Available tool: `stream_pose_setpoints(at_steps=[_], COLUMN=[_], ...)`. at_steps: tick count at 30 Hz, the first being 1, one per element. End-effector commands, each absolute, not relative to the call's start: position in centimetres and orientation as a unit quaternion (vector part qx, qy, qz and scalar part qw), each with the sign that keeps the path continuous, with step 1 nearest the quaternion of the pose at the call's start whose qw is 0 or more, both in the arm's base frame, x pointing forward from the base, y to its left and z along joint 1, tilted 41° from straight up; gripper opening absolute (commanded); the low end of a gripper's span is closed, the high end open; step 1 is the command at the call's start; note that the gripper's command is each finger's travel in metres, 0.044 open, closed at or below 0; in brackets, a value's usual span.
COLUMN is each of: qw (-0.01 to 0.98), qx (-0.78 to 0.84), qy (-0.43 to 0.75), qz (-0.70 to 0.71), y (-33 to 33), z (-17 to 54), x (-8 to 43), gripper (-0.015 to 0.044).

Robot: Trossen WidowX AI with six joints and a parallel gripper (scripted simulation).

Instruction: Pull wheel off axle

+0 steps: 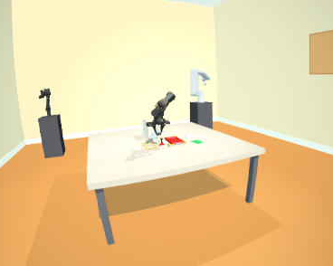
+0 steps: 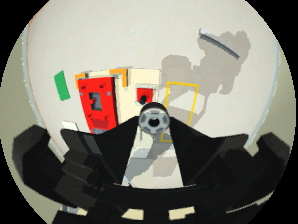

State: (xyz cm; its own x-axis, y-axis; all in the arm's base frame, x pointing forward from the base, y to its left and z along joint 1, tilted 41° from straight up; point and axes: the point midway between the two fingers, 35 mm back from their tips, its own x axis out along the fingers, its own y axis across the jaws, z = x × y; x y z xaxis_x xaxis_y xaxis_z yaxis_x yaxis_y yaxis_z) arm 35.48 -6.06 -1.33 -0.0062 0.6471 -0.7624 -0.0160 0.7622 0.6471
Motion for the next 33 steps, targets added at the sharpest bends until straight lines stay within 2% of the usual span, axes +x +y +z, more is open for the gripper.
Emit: stream_pose_setpoints(at_steps=[1,15,33], qw=[0.665,0.665,0.665], qx=[0.238,0.236,0.237], qy=[0.664,0.664,0.664], qz=[0.246,0.247,0.247], y=[-7.9,-12.4,-8.7], z=[-2.5,-5.7,-10.2], x=[34.3,30.5,30.8], gripper=[0.0,0.0,0.0])
